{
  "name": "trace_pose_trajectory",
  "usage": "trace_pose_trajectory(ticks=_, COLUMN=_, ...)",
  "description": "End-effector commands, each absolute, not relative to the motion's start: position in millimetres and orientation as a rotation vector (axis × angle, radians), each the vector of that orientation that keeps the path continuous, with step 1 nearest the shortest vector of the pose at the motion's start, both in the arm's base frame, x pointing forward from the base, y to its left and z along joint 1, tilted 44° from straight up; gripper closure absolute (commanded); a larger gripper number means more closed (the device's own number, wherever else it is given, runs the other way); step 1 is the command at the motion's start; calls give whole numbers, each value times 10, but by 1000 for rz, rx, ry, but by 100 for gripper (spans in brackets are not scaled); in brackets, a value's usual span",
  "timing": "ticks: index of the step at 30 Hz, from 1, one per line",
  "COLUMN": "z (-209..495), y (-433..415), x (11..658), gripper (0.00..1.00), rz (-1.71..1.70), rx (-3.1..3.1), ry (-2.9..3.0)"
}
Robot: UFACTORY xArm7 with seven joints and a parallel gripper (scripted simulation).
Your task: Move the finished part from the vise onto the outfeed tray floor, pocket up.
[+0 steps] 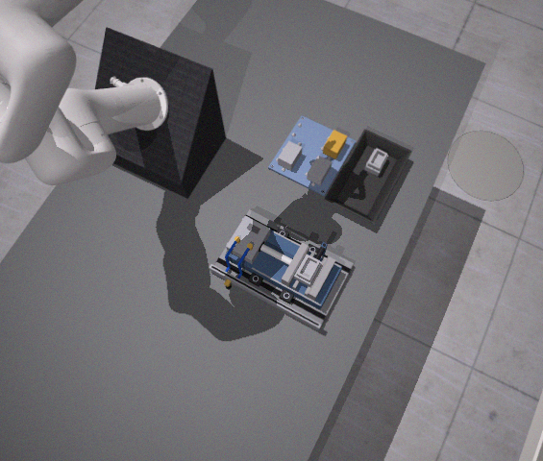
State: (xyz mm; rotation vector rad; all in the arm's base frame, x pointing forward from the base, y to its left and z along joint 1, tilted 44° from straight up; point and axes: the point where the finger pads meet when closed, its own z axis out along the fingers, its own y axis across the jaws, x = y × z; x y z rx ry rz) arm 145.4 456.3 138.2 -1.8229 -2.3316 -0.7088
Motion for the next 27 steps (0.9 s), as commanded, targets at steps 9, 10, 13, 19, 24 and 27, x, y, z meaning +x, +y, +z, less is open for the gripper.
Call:
trace_pose_trajectory(ticks=9, z=1346, y=4416, x=2008, gripper=0, rz=-683, rx=-1877, ry=-2429)
trace_pose_trajectory(ticks=10, z=1346, y=4416, x=2008, gripper=0, rz=-683, rx=-1877, ry=-2429)
trace_pose_trajectory(ticks=13, z=1346, y=4416, x=2008, gripper=0, rz=-683, rx=-1877, ry=-2429)
trace_pose_trajectory(ticks=19, z=1346, y=4416, x=2008, gripper=0, rz=-683, rx=-1877, ry=-2429)
trace_pose_trajectory(ticks=24, z=1313, y=4248, x=2420, gripper=0, rz=-647, rx=-1923, ry=-2501)
trace_pose_trajectory(ticks=27, z=1309, y=4225, x=2469, gripper=0, rz=-642, rx=-1929, ry=-2510)
